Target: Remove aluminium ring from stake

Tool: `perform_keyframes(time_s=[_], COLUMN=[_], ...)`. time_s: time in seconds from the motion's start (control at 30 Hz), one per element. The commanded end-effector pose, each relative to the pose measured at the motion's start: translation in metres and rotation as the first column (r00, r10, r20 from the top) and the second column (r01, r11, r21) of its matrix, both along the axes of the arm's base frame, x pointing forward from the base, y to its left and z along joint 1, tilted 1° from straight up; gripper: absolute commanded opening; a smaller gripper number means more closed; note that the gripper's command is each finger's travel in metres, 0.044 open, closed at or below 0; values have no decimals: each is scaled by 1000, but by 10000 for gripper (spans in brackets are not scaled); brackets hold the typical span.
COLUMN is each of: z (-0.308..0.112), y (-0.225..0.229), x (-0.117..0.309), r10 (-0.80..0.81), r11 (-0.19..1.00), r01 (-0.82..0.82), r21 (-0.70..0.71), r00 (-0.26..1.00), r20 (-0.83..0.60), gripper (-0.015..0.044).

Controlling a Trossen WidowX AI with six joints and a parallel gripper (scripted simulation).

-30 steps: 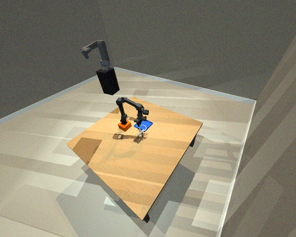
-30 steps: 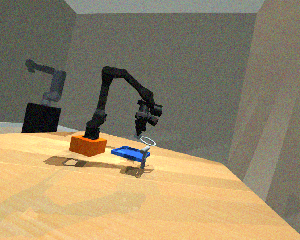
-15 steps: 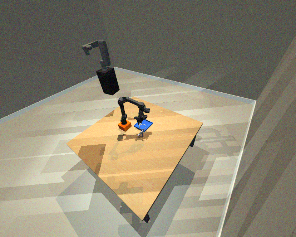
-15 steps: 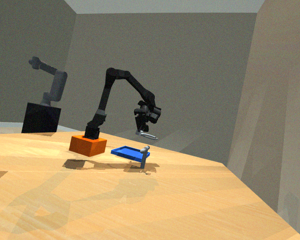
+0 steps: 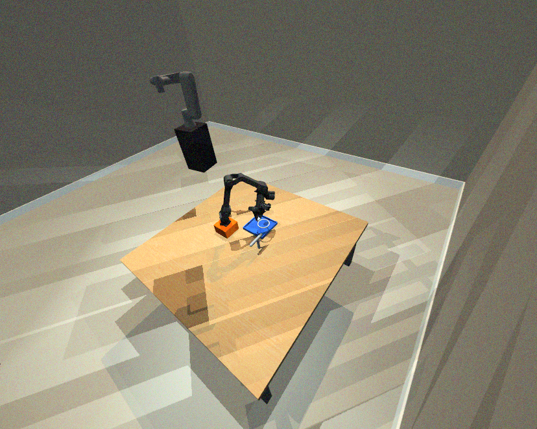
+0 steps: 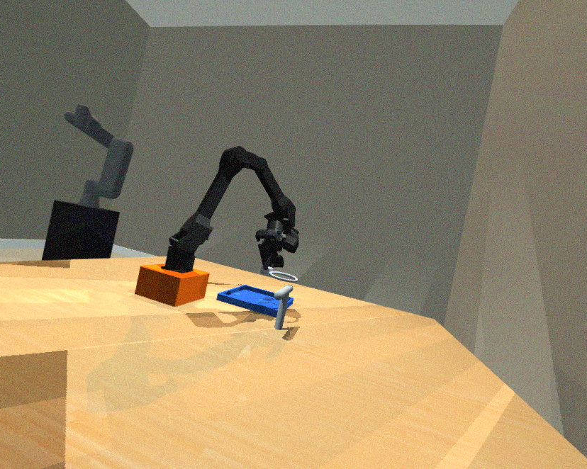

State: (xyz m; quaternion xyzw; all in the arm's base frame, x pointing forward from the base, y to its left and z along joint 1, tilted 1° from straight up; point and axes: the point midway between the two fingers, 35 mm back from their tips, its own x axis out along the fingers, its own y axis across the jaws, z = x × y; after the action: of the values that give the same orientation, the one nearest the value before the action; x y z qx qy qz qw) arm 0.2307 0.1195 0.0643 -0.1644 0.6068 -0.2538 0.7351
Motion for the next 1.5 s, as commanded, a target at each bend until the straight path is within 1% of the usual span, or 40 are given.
perform_keyframes(time_s=[0.0,0.1,0.27,0.47,0.6,0.63,1.1,1.17,1.33,1.4,1.47], z=[-32,-42,-43,-71,-72,-66,-66,-56,23,34,34], y=[44,56,56,56,56,56,56,57,56,55,55], x=[-39,-54,-54,-53,-53,-53,-53,-52,-54,-55,-55], r10=[-15,-21,-21,-21,-21,-17,-17,-17,-18,-18,-18], r11=[999,998,998,998,998,999,999,999,999,999,999], r01=[15,21,21,21,21,17,17,17,18,18,18], r21=[-33,-51,-51,-51,-51,-49,-49,-49,-49,-49,-49], r00=[1000,1000,1000,1000,1000,1000,1000,1000,1000,1000,1000], r20=[-6,-3,-3,-3,-3,-4,-4,-4,-5,-5,-5], gripper=[0,0,0,0,0,26,394,440,440,440,440])
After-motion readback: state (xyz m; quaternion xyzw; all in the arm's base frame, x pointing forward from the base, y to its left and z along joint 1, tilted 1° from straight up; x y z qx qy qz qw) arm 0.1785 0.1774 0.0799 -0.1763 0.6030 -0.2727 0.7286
